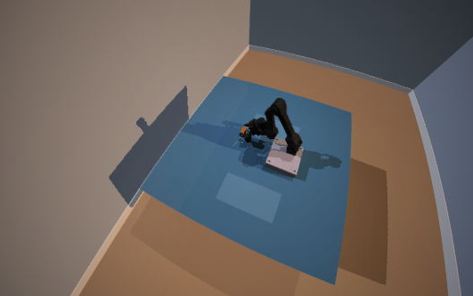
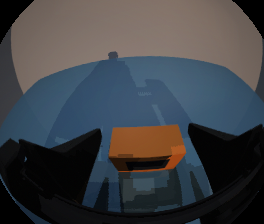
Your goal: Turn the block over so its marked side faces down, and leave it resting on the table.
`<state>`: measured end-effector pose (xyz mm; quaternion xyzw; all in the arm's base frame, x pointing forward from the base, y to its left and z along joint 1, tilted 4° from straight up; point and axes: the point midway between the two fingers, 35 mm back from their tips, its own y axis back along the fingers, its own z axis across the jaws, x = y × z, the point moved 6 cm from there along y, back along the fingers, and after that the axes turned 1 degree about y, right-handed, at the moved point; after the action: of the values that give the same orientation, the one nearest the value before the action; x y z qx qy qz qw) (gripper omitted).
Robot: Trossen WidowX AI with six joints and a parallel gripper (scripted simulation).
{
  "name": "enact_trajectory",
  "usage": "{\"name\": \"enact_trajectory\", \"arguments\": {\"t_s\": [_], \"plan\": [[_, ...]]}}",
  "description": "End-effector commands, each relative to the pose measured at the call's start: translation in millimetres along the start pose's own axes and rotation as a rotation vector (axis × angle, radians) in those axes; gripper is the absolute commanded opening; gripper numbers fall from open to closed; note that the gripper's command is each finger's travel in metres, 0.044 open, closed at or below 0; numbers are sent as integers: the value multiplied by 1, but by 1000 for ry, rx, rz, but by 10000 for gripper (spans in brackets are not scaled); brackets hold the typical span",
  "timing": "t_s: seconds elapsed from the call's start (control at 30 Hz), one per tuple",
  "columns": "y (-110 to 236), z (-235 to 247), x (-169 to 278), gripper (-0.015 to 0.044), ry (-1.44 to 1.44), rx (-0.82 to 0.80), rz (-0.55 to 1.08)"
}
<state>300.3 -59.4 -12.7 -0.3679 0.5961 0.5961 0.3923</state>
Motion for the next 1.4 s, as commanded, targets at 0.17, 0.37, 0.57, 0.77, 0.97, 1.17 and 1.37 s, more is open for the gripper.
{"name": "enact_trajectory", "arguments": {"t_s": [0.17,0.37,0.57,0.77,0.97,1.17,1.37], "plan": [[-12,-4,-16,440,-7,-1,146],[-5,-5,-49,440,-3,-6,345],[24,-3,-87,440,6,-9,492],[36,-1,-89,440,-1,-15,564],[36,-1,-89,440,-1,-15,564],[33,-2,-92,440,-3,-15,587],[10,-5,-115,440,-11,-19,785]]}}
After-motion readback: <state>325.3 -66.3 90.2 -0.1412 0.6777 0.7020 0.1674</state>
